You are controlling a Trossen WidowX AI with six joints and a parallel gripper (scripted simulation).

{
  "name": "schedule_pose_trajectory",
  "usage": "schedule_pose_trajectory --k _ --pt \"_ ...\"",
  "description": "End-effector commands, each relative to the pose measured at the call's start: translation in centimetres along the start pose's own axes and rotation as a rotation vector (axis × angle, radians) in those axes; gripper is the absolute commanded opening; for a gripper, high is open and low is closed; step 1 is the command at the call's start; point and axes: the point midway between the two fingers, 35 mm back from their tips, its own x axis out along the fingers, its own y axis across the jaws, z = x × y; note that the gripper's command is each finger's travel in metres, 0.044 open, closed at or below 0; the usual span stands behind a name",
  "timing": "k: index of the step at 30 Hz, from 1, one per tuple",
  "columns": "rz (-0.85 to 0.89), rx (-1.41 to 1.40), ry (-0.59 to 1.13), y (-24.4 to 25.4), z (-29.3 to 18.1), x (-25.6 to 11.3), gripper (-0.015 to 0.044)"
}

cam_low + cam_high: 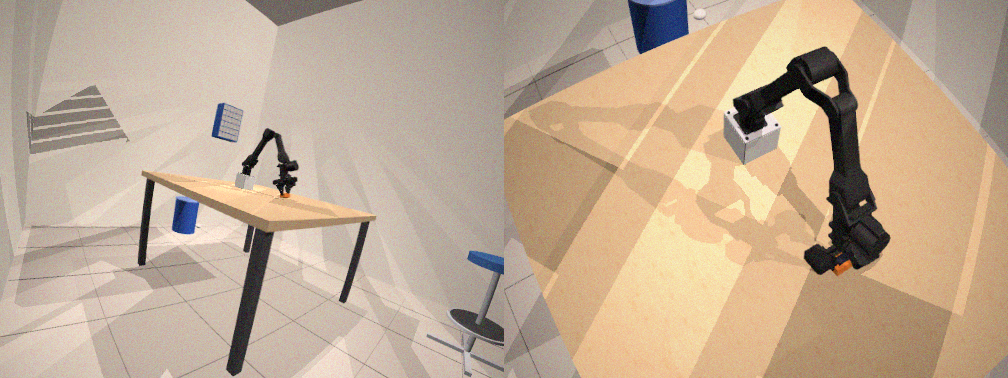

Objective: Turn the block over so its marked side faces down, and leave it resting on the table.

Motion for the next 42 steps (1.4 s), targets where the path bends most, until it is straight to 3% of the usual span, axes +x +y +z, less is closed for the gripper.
schedule_pose_trajectory --k 1,18,42 --pt "-0.005 0.004 -0.048 -0.1 -0.3 -0.1 0.0000" --pt "-0.002 0.005 -0.273 0.0 -1.0 -1.0 0.0000" --pt "-0.004 0.003 -0.603 -0.1 -0.9 2.5 0.0000"
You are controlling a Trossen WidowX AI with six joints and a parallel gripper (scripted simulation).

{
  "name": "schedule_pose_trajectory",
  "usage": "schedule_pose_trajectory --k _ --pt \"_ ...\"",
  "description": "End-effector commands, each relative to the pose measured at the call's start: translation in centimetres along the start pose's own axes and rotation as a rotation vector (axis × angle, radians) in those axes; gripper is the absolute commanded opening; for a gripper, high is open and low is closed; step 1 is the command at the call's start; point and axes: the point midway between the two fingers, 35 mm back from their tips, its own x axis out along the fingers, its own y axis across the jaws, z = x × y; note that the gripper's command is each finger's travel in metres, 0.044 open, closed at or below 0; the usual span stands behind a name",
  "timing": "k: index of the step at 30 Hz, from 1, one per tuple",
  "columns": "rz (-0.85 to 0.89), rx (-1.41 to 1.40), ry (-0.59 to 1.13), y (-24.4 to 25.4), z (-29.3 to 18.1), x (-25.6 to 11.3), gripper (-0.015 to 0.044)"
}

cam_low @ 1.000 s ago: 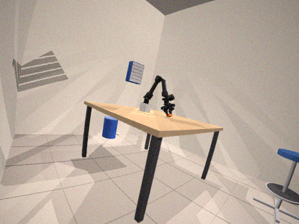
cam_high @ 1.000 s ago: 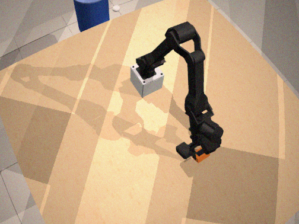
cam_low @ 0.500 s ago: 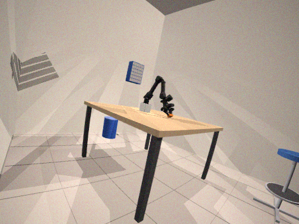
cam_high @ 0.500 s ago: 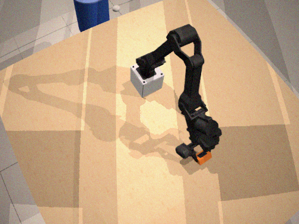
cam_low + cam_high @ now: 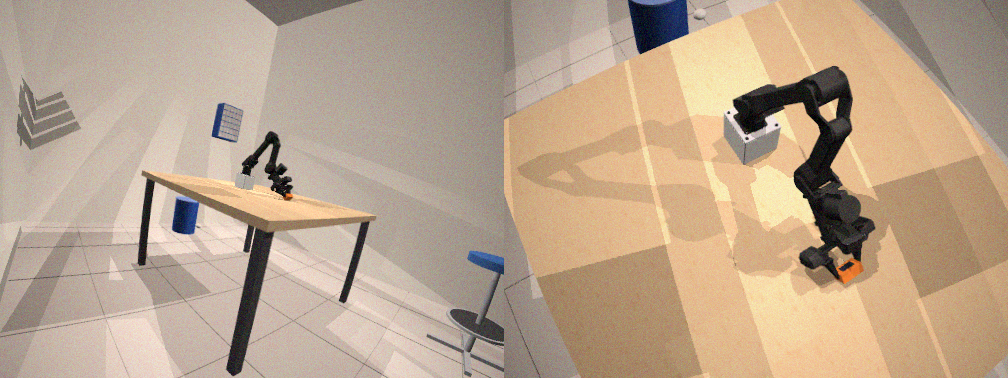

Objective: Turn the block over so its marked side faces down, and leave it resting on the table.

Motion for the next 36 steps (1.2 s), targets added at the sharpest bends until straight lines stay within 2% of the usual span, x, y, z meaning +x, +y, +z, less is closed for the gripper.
schedule_pose_trajectory --k 1,16,34,36 --pt "-0.006 0.004 -0.019 -0.1 -1.2 -0.1 0.0000" --pt "-0.003 0.009 -0.220 -0.1 -1.8 -1.6 0.0000" --pt "-0.002 0.009 -0.229 -0.1 -1.5 -1.8 0.0000" --pt "-0.002 0.009 -0.229 -0.1 -1.5 -1.8 0.0053"
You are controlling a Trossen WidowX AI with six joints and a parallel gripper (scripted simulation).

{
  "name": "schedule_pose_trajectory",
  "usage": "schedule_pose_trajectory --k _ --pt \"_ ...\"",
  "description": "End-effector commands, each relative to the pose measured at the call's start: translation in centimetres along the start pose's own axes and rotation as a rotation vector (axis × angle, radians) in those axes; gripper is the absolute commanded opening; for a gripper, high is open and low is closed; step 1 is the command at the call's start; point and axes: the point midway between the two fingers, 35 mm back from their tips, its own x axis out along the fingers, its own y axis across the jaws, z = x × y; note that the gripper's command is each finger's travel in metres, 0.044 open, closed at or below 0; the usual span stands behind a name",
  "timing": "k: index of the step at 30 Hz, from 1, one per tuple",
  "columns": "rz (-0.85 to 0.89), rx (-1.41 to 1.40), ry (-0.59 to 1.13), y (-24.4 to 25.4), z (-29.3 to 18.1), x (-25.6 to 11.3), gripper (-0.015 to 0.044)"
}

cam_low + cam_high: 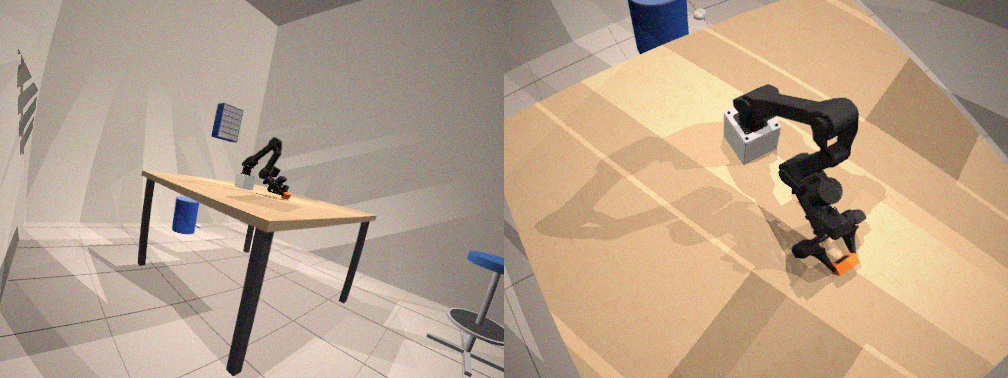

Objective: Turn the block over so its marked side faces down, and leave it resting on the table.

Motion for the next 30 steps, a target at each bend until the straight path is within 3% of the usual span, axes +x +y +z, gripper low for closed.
schedule_pose_trajectory --k 1,15,30 --pt "-0.005 0.004 -0.002 -0.08 0.05 -0.05 0.0079" --pt "-0.005 0.004 -0.002 -0.08 0.05 -0.05 0.0440" --pt "-0.005 0.004 -0.002 -0.08 0.05 -0.05 0.0440"
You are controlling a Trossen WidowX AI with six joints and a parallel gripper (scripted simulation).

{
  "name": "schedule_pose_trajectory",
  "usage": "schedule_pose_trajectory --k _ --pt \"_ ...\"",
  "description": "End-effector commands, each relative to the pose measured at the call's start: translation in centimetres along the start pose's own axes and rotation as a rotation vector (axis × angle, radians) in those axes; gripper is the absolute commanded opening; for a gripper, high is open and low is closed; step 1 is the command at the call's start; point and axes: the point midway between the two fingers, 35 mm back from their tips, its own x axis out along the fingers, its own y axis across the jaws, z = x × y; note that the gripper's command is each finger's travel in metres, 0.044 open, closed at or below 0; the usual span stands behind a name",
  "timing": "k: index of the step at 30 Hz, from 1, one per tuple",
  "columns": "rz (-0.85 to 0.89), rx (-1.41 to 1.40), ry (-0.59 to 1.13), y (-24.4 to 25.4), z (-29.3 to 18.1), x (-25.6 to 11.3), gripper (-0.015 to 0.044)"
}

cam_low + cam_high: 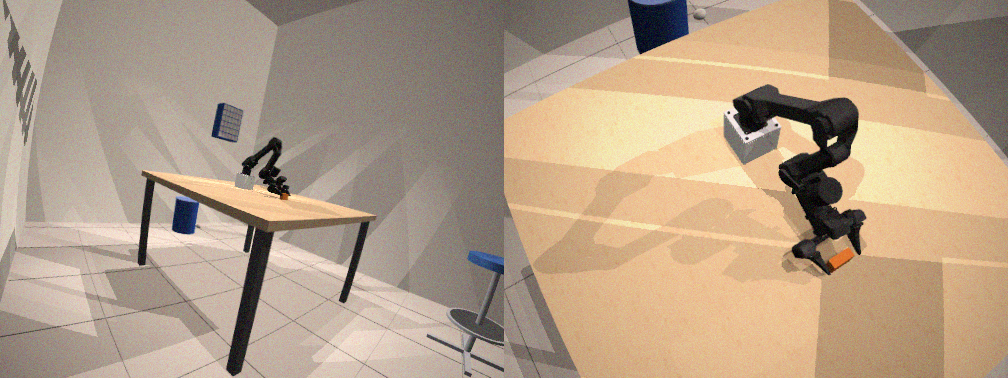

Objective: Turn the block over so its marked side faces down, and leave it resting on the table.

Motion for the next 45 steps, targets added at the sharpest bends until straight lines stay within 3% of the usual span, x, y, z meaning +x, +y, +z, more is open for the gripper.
schedule_pose_trajectory --k 1,19,27,34,45 --pt "-0.005 0.003 0.000 -0.1 0.0 0.0 0.0440" --pt "-0.005 0.003 0.005 -0.1 0.0 0.0 0.0440" --pt "-0.008 -0.002 0.248 -0.1 2.3 0.1 0.0440" --pt "-0.008 0.002 0.478 0.0 5.0 -3.9 0.0440" --pt "-0.008 0.003 0.522 0.0 5.3 -4.2 0.0440"
